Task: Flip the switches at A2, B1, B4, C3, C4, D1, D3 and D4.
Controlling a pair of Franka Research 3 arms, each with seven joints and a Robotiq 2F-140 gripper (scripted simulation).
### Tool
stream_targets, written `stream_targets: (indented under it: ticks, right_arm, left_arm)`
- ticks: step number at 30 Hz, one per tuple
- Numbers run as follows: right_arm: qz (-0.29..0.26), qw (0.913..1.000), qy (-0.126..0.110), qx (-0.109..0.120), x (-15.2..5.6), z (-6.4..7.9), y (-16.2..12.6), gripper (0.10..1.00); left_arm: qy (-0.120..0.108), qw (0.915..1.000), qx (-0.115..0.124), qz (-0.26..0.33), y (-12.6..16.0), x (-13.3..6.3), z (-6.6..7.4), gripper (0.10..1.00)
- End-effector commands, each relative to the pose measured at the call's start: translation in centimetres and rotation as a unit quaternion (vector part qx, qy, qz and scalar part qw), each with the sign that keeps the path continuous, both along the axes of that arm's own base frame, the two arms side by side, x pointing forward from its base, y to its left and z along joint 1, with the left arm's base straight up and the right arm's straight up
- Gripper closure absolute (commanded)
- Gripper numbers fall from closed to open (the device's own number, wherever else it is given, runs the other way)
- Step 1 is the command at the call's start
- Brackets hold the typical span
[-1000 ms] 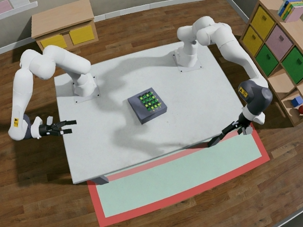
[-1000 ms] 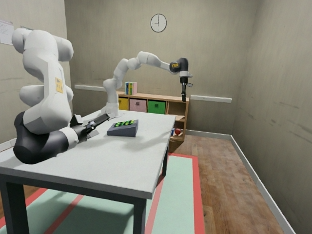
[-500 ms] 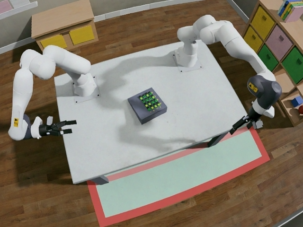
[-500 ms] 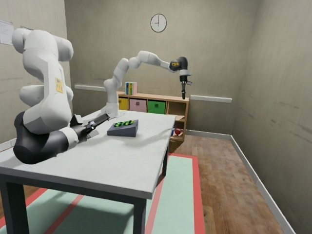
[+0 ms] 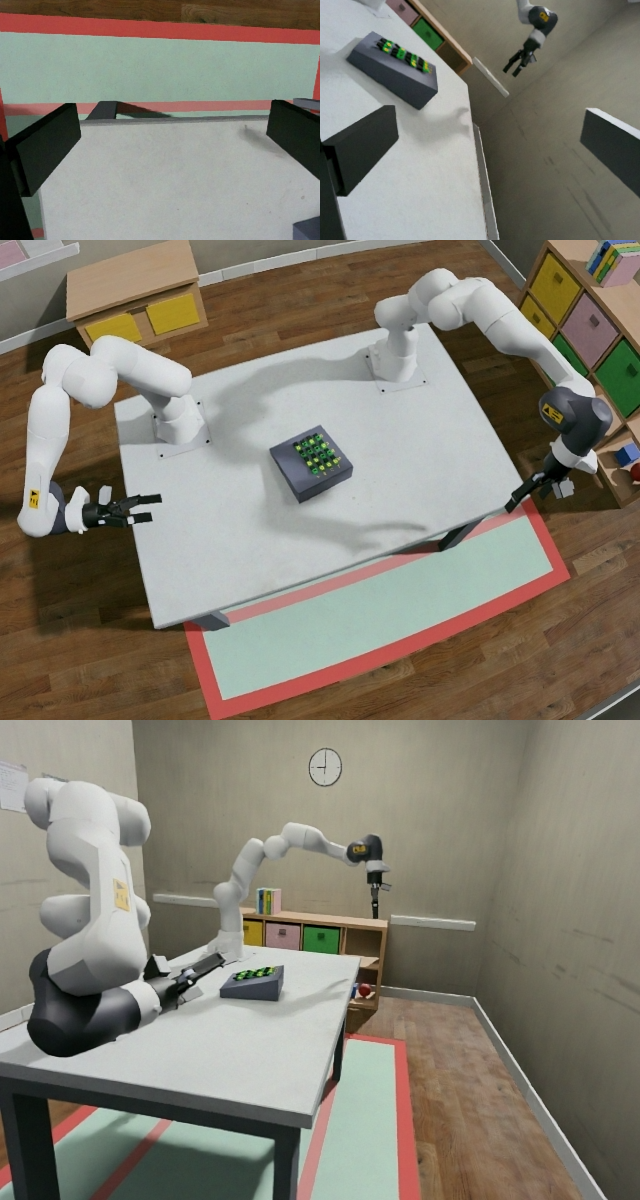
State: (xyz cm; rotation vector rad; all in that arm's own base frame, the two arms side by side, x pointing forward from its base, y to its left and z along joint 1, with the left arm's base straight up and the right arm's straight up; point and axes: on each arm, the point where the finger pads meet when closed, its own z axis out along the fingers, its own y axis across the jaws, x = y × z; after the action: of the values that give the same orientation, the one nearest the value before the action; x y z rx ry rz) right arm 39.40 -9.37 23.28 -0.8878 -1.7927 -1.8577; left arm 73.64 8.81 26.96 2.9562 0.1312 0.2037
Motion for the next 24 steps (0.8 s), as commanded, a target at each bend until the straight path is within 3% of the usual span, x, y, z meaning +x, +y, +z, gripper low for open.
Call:
stream_targets:
  ticks: [1,24]
  right_arm:
    - [0.0,1.0,0.0,0.0,0.0,0.0,0.0,0.098]
    - [0.0,1.0,0.0,0.0,0.0,0.0,0.0,0.098]
  left_arm:
    - [0.001,1.0,0.005,-0.007,1.8,-0.7,0.2,0.098]
    - [0.004,0.9994,0.017,0.032,12.4,-4.8,2.0,0.098]
